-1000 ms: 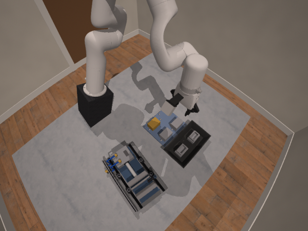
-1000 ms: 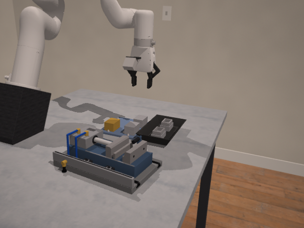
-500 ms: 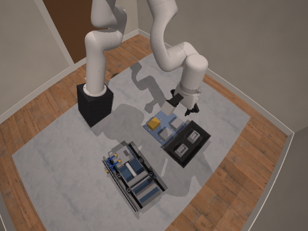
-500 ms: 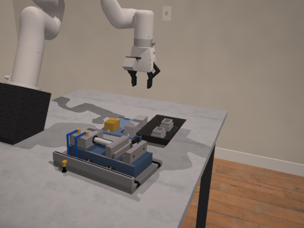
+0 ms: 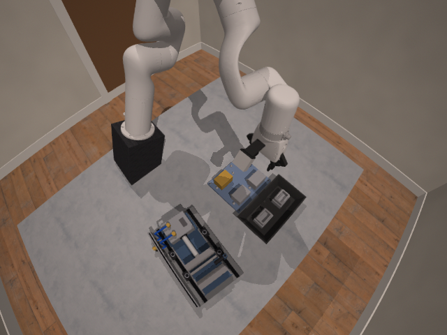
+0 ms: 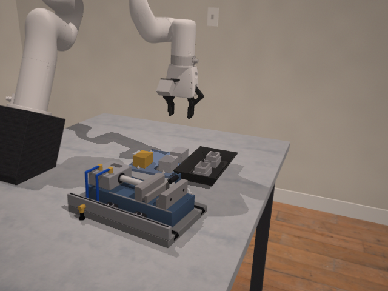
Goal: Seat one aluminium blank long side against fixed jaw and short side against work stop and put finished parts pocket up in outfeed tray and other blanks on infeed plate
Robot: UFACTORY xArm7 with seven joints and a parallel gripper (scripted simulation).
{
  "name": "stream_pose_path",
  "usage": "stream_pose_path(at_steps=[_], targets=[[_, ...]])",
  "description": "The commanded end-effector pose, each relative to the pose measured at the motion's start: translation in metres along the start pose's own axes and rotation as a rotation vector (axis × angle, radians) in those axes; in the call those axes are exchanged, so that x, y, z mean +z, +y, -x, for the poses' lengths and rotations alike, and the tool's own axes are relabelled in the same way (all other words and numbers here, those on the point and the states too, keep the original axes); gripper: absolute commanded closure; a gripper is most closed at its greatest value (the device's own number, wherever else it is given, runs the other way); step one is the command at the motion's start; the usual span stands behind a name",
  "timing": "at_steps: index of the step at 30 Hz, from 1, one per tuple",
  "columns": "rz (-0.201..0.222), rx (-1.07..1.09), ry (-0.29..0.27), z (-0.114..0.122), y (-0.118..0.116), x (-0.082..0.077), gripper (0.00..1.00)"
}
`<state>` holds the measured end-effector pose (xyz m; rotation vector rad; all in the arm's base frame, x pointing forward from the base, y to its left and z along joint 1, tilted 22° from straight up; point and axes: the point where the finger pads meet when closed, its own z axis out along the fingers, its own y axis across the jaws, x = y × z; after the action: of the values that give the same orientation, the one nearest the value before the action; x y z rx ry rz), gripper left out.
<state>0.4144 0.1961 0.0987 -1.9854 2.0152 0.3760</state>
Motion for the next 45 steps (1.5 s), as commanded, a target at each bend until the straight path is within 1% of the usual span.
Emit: stream_pose_path(at_steps=[1,9,11,19,26,28,32,36,45], targets=[[-0.003,0.0,-0.001,0.0,-0.001,0.009,0.31],[-0.003,0.0,-0.001,0.0,-0.001,0.041,0.31],[-0.003,0.0,-0.001,0.0,-0.001,0.041,0.31],[-0.003,0.0,-0.001,0.001,-0.001,0.074,0.31],[-0.003,0.0,-0.001,0.001,-0.001,0.096,0.31],[-0.003,0.0,-0.001,0.001,-0.001,0.096,0.31],[-0.003,0.0,-0.001,0.001,-0.001,0.105,0.31],[-0.003,0.0,-0.001,0.001,-0.001,0.11,0.31],[-0.003,0.0,-0.001,0.001,-0.001,0.113,0.31]])
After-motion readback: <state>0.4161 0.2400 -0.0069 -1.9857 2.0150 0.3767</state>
